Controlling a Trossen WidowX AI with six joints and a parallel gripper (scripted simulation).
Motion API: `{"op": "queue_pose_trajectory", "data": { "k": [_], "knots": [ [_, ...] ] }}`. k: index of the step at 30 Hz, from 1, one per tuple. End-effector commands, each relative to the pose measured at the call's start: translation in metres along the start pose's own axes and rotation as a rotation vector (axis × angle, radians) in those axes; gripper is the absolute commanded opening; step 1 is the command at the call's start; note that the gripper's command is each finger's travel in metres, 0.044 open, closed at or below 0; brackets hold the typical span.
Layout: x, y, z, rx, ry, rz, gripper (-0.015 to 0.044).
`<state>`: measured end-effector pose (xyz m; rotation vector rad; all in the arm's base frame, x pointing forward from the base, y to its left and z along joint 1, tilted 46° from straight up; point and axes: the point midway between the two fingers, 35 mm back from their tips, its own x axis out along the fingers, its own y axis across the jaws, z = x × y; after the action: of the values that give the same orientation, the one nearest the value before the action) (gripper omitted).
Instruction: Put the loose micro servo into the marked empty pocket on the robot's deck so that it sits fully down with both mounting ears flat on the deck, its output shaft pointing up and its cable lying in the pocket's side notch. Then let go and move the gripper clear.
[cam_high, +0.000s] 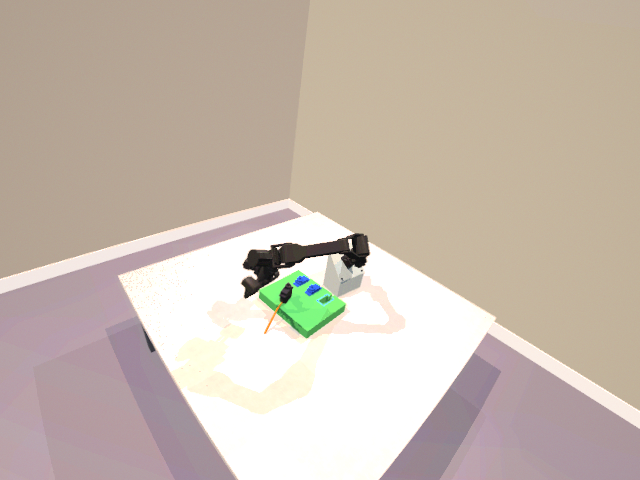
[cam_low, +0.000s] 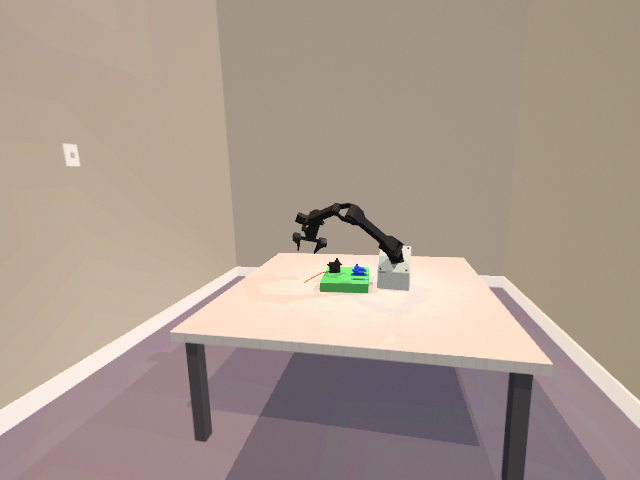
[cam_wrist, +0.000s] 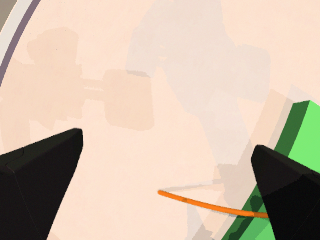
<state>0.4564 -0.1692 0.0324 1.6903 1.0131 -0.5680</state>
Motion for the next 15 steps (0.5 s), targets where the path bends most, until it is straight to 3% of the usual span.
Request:
{"op": "queue_pose_trajectory", "data": {
  "k": [1, 15],
  "knots": [
    [-0.003, -0.012, -0.001, 0.116, 0.021, -0.028, 0.0440],
    [-0.012, -0.055, -0.013, 0.566, 0.083, -0.164, 0.0440]
  ]
}}
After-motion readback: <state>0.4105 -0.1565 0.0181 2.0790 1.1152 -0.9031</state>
